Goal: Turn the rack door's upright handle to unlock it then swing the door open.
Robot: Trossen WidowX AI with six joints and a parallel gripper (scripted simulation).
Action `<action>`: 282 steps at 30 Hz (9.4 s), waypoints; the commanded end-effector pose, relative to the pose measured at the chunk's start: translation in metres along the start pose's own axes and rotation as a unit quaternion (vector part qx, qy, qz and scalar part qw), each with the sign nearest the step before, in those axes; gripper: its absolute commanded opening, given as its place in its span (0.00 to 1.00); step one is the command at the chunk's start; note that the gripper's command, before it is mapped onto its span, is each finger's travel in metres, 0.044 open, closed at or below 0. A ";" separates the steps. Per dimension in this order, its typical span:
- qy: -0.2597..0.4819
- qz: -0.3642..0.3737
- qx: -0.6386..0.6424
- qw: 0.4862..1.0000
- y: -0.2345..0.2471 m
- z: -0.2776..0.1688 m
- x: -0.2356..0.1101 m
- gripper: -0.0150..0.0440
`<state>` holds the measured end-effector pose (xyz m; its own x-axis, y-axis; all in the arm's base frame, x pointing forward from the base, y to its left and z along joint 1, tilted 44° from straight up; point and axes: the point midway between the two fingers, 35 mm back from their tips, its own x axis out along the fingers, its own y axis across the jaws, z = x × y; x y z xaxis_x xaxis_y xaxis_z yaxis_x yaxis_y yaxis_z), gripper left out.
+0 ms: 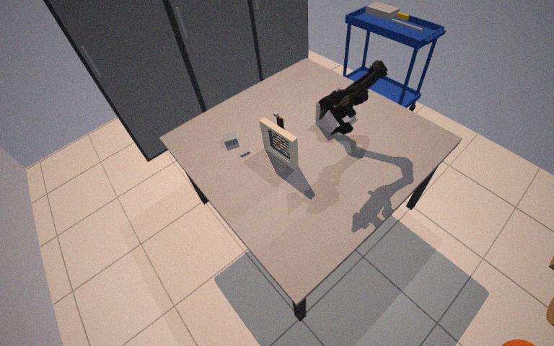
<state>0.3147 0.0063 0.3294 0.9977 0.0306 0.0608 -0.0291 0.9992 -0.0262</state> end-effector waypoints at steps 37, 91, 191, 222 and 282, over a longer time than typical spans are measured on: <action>0.416 0.045 -0.027 0.908 -0.081 -0.153 0.052 0.74; 0.648 0.220 0.309 0.660 -0.161 -0.279 -0.022 0.74; 0.593 -0.340 0.701 0.204 -0.113 -0.328 -0.017 0.27; 0.559 -0.394 0.717 0.137 -0.113 -0.328 -0.017 0.74; 0.442 0.522 -0.073 0.726 -0.113 -0.328 -0.017 0.74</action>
<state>0.3214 -0.1162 0.0039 0.0888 0.6736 -0.7337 -0.6671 0.5873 0.4584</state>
